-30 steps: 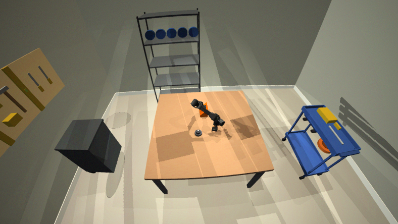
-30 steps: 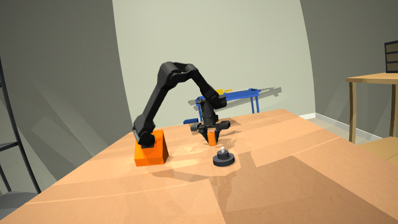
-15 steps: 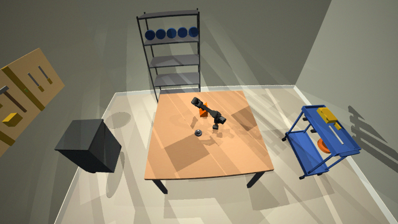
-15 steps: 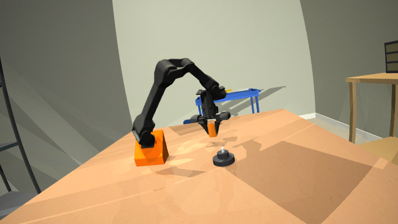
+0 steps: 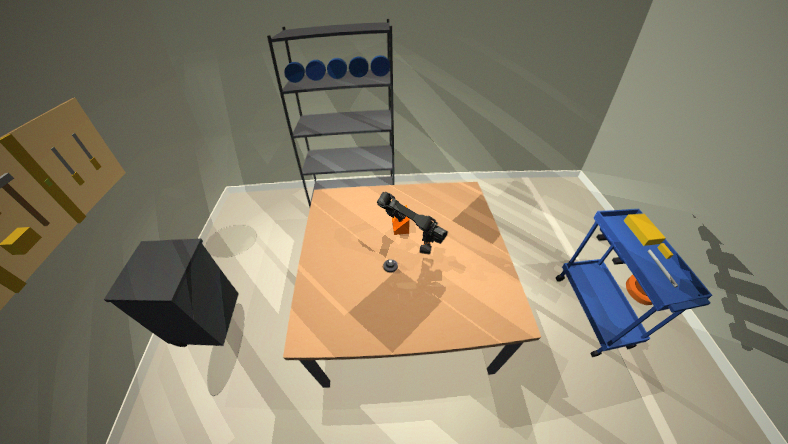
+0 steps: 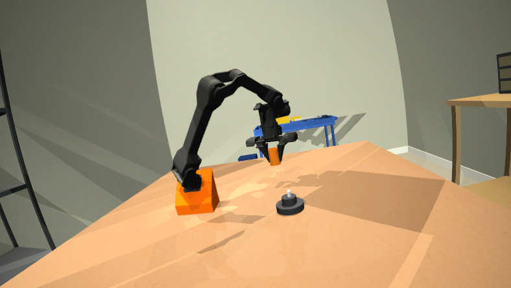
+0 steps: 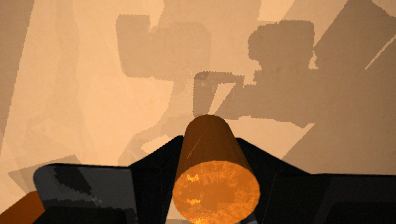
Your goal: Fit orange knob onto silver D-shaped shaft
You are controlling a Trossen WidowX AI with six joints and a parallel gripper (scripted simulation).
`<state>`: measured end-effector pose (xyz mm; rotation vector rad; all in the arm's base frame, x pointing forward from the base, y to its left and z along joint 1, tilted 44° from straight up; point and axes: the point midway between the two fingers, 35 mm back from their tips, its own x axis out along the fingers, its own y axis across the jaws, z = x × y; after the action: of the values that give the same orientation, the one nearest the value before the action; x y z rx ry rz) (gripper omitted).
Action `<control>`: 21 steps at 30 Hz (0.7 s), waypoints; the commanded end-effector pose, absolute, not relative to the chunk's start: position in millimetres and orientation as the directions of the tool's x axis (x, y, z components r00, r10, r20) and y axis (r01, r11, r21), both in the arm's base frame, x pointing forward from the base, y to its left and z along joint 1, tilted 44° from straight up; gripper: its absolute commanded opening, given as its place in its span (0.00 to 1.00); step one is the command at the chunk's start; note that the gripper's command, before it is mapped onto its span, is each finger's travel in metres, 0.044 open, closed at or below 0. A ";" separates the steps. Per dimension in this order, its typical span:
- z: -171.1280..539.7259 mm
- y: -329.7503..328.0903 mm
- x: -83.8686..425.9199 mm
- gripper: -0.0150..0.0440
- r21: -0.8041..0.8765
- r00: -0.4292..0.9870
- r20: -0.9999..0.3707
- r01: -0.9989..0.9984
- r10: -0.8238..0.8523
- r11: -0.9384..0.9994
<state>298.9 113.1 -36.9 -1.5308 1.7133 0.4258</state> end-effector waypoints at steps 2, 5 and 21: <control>-25.4 125.3 299.1 0.25 -0.247 0.033 -0.734 -0.944 -0.678 0.221; -18.4 131.8 298.7 0.25 -0.247 0.033 -0.734 -0.944 -0.679 0.221; 7.6 134.3 305.5 0.25 -0.243 0.030 -0.737 -0.944 -0.676 0.223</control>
<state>301.5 141.9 2.0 -1.5248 1.7121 0.4308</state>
